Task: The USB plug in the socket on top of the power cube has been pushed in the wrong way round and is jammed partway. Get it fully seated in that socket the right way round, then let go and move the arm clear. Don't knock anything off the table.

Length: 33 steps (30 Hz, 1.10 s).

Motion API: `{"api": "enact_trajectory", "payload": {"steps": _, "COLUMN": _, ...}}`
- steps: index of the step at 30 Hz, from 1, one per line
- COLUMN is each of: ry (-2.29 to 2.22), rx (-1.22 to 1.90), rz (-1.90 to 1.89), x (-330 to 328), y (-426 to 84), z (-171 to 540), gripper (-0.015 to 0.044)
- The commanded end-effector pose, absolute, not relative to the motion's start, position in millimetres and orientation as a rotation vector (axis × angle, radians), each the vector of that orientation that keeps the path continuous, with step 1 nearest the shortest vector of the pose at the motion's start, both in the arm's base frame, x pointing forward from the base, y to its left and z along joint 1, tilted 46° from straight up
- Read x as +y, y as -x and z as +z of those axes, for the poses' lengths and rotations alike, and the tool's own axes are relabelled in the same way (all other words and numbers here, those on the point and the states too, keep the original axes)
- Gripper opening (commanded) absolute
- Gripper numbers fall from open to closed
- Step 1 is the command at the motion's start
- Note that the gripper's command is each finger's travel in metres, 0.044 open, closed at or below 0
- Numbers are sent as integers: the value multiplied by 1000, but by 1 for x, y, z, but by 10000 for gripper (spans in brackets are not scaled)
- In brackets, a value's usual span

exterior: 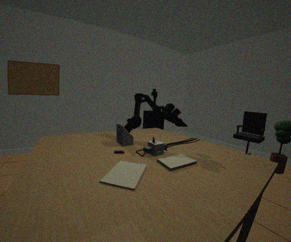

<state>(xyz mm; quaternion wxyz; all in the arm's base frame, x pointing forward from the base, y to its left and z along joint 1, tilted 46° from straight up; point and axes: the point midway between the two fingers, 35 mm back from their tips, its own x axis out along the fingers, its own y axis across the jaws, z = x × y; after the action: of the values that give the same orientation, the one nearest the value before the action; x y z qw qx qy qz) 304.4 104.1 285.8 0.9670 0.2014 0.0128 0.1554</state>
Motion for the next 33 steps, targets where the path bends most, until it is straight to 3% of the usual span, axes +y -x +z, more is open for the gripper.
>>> {"api": "enact_trajectory", "payload": {"steps": 1, "ry": 105, "rx": 320, "rz": 292, "x": 74, "y": -341, "z": 222, "gripper": 440}}
{"api": "enact_trajectory", "payload": {"steps": 8, "ry": 457, "rx": 643, "rz": 420, "x": 27, "y": -348, "z": 158, "gripper": 440}}
{"api": "enact_trajectory", "payload": {"steps": 15, "ry": 665, "rx": 852, "rz": 830, "x": -9, "y": -322, "z": 107, "gripper": 440}}
{"api": "enact_trajectory", "payload": {"steps": 23, "ry": 608, "rx": 698, "rz": 1306, "x": -34, "y": -284, "z": 96, "gripper": 440}}
{"api": "enact_trajectory", "payload": {"steps": 33, "ry": 603, "rx": 598, "rz": 1376, "x": -41, "y": -280, "z": 98, "gripper": 440}}
